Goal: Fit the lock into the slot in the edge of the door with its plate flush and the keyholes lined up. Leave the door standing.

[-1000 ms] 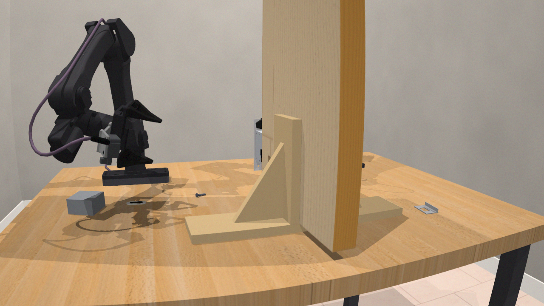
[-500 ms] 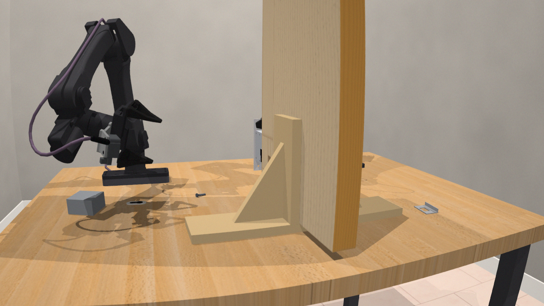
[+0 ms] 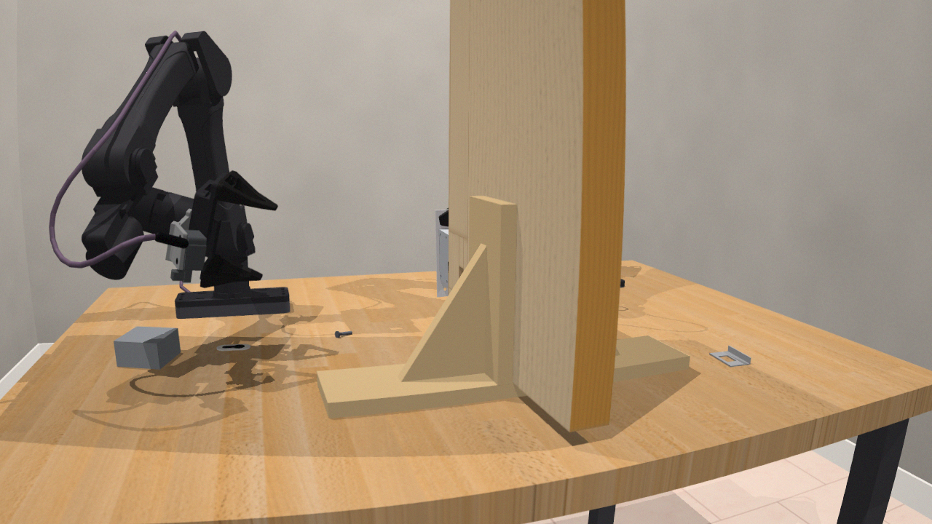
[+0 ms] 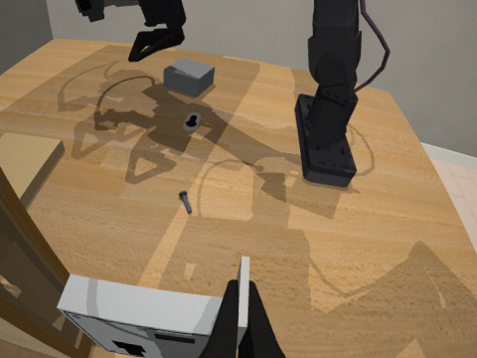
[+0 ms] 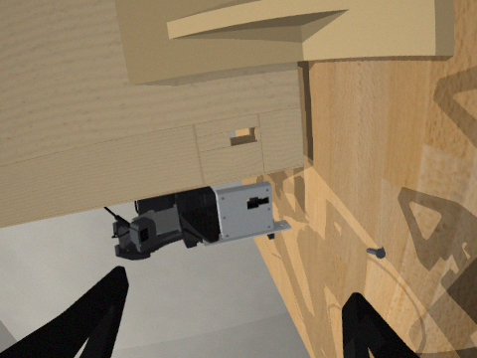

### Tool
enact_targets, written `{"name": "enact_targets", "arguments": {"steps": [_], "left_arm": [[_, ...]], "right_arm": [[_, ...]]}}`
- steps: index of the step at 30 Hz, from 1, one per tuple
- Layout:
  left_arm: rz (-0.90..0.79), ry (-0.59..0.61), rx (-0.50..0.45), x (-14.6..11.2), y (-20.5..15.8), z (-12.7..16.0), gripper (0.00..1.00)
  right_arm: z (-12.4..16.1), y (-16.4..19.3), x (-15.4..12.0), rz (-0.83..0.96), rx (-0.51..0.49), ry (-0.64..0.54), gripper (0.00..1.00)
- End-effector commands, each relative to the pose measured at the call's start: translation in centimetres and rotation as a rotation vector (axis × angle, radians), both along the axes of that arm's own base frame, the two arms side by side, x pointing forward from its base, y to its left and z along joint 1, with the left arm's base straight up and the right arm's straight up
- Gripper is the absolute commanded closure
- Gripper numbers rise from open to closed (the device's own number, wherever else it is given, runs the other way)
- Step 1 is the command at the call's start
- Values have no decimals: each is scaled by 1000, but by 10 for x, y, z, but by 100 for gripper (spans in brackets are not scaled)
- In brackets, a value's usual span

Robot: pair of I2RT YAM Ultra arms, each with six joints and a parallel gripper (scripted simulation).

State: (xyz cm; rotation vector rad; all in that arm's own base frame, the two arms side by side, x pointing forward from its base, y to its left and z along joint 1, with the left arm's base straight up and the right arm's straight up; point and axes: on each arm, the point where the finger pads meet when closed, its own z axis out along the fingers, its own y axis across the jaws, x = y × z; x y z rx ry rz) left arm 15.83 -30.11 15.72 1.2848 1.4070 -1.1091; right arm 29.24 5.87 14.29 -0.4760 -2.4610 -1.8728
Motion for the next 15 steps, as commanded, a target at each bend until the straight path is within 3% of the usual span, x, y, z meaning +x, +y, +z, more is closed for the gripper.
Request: {"name": "enact_targets", "arguments": {"steps": [1,15], "left_arm": [[-4,-64,-51,3,-3,18,100],[-8,-109,-85,5,-4,30,100]], "right_arm": [[9,-2,9,-7,3,-43,0],[9,-2,9,-7,3,-43,0]]}}
